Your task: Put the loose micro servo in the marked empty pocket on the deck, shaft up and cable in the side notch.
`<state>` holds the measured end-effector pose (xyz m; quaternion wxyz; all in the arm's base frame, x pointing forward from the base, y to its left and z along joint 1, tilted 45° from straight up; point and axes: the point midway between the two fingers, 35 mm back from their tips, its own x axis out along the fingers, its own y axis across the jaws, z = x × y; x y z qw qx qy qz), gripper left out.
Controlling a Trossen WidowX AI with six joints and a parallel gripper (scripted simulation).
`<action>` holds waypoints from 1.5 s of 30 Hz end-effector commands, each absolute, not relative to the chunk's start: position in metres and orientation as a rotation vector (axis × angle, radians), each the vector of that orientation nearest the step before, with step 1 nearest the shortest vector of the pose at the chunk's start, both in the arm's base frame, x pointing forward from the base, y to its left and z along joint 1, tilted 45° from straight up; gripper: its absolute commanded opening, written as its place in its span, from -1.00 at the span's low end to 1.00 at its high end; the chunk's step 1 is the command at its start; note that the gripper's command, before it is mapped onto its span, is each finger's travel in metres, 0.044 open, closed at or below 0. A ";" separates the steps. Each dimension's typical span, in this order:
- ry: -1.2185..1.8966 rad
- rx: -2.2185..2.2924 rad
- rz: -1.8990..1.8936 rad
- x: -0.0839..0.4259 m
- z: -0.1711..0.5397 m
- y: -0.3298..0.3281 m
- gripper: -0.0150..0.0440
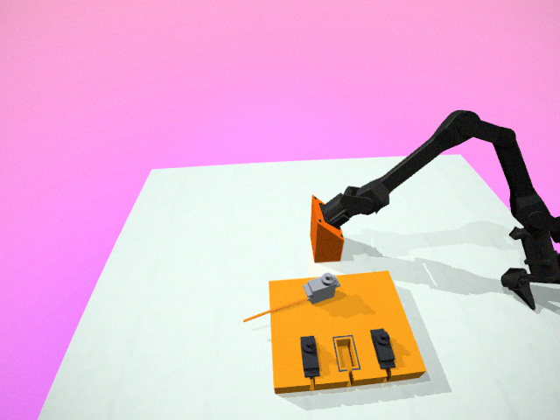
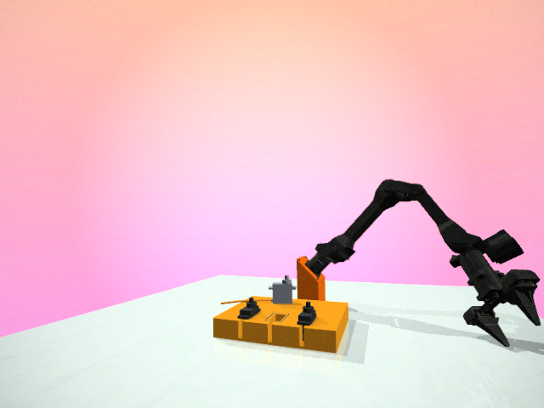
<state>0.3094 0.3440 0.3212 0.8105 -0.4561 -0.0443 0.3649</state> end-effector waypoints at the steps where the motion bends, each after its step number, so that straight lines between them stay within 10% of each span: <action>1: 0.001 -0.959 0.768 0.329 0.299 0.326 1.00; 45: 0.907 -0.455 0.482 0.401 0.118 0.102 1.00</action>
